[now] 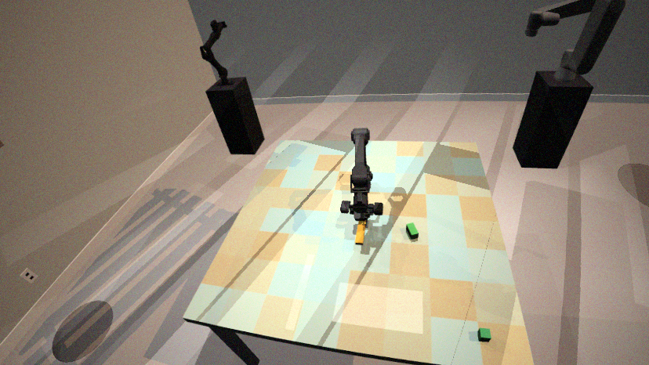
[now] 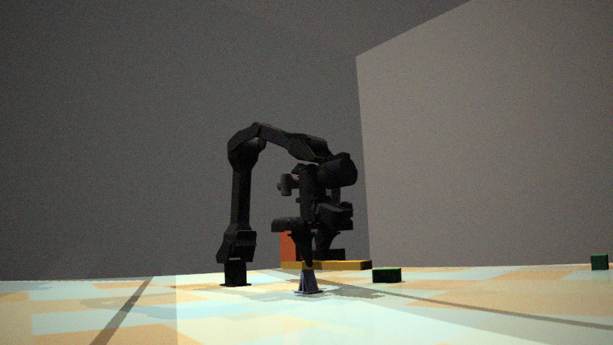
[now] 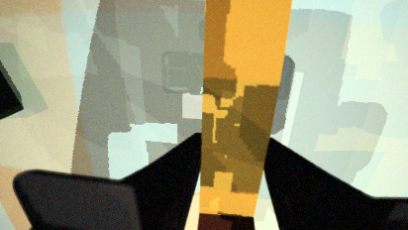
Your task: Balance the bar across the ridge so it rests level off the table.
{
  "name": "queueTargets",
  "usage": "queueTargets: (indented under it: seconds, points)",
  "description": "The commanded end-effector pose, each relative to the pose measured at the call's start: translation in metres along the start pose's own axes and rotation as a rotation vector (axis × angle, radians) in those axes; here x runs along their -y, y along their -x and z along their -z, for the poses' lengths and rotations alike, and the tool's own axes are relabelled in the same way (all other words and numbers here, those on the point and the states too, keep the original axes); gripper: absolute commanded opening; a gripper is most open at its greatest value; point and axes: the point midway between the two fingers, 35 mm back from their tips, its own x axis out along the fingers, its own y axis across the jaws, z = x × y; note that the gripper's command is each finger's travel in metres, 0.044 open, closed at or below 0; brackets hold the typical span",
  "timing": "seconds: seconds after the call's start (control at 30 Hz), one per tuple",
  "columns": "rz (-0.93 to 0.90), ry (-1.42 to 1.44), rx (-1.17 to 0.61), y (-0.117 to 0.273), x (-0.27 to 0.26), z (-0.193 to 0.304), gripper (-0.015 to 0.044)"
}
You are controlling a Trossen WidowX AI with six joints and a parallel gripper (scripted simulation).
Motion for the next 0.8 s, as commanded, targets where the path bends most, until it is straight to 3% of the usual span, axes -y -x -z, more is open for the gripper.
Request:
queueTargets:
  seconds: [0.0, 0.77]
  points:
    - [0.000, 0.002, -0.003, -0.0019, -0.0001, 0.0001, 0.0000]
    - [0.000, 0.000, -0.001, 0.0001, 0.0000, -0.0003, 0.0000]
